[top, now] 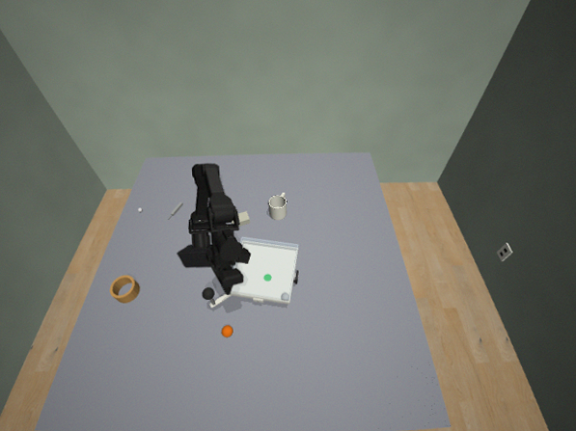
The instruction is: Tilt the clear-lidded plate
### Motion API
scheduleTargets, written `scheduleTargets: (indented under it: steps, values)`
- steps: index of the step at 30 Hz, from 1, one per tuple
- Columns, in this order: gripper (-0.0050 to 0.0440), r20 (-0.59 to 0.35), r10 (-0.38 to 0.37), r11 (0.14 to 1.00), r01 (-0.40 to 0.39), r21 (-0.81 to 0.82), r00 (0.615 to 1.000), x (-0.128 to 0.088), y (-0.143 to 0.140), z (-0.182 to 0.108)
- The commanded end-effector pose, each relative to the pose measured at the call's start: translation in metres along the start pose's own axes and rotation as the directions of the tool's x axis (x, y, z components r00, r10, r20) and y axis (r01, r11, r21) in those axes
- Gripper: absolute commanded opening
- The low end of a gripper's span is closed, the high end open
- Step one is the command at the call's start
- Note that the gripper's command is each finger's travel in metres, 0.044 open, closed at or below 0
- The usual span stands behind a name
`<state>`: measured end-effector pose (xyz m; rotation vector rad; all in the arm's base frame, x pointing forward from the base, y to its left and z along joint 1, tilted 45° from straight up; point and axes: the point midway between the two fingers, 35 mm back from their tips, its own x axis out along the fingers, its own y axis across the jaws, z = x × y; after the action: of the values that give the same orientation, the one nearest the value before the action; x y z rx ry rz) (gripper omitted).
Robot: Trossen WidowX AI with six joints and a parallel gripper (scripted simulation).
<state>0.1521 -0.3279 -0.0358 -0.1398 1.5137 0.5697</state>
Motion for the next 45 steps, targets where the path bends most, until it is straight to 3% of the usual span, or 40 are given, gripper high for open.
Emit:
scheduleTargets:
  steps: [1, 3, 8, 10, 14, 20, 28, 45]
  values:
    - [0.03, 0.013, 0.035, 0.999, -0.035, -0.016, 0.999, 0.005, 0.0, -0.008]
    - [0.03, 0.061, 0.152, 0.988, -0.149, -0.049, 0.986, 0.024, 0.011, -0.035]
    - [0.03, 0.126, 0.26, 0.964, -0.25, -0.091, 0.957, 0.042, 0.024, -0.06]
    - [0.03, 0.205, 0.356, 0.932, -0.332, -0.143, 0.912, 0.059, 0.04, -0.082]
    - [0.03, 0.271, 0.417, 0.907, -0.378, -0.187, 0.867, 0.07, 0.052, -0.096]
    - [0.03, 0.271, 0.417, 0.907, -0.378, -0.187, 0.867, 0.07, 0.052, -0.096]
    - [0.03, 0.271, 0.417, 0.907, -0.378, -0.187, 0.867, 0.054, 0.056, -0.049]
    - [0.03, 0.271, 0.417, 0.907, -0.378, -0.187, 0.867, 0.066, 0.061, -0.045]
